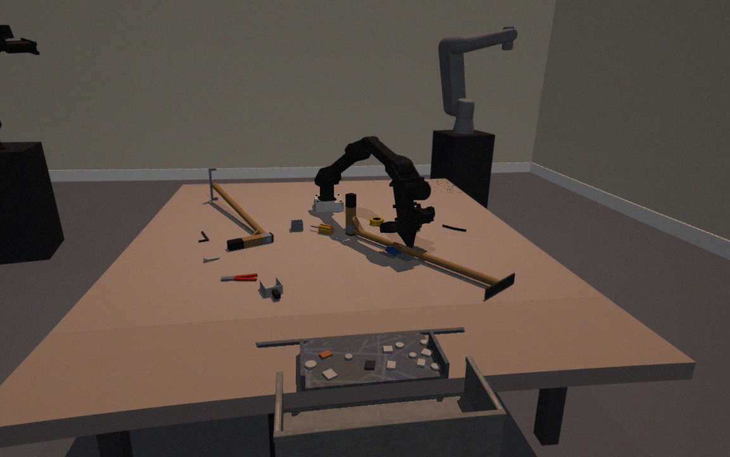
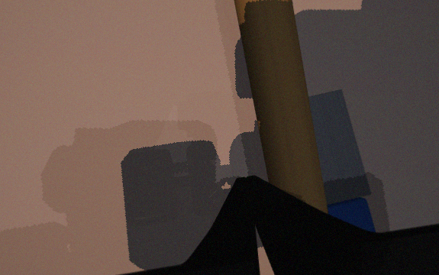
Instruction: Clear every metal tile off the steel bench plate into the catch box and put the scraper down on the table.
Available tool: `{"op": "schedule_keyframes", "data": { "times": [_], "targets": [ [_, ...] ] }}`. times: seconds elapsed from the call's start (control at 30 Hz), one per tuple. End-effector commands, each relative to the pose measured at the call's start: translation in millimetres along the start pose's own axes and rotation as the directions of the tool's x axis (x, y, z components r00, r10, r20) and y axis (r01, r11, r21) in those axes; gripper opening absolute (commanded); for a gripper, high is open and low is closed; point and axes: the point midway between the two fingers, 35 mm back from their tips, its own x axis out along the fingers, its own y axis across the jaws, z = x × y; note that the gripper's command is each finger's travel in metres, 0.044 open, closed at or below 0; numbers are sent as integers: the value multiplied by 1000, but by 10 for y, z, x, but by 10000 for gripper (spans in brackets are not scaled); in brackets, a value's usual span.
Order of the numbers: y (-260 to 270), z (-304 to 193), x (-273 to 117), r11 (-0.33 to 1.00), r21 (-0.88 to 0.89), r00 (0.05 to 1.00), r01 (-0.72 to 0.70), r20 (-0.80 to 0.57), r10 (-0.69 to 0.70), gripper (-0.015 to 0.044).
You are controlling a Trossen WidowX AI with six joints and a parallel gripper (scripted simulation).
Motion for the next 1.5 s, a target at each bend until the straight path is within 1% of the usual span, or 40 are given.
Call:
{"op": "schedule_keyframes", "data": {
  "times": [0.0,0.27,0.37,0.7,0.9,1.27,1.47],
  "targets": [
    [5,55,-182,1000,-1,1000,4,22,-4,0],
    [9,104,-482,1000,-1,999,8,48,-8,0],
    [10,107,-508,1000,-1,999,8,50,-8,0],
    [388,89,-224,1000,0,1000,1,11,-1,0],
    [397,74,-183,1000,11,1000,3,4,-3,0],
    [409,-28,54,996,86,999,16,-41,-13,0],
    [386,-30,67,996,89,999,17,-41,-14,0]
  ]
}}
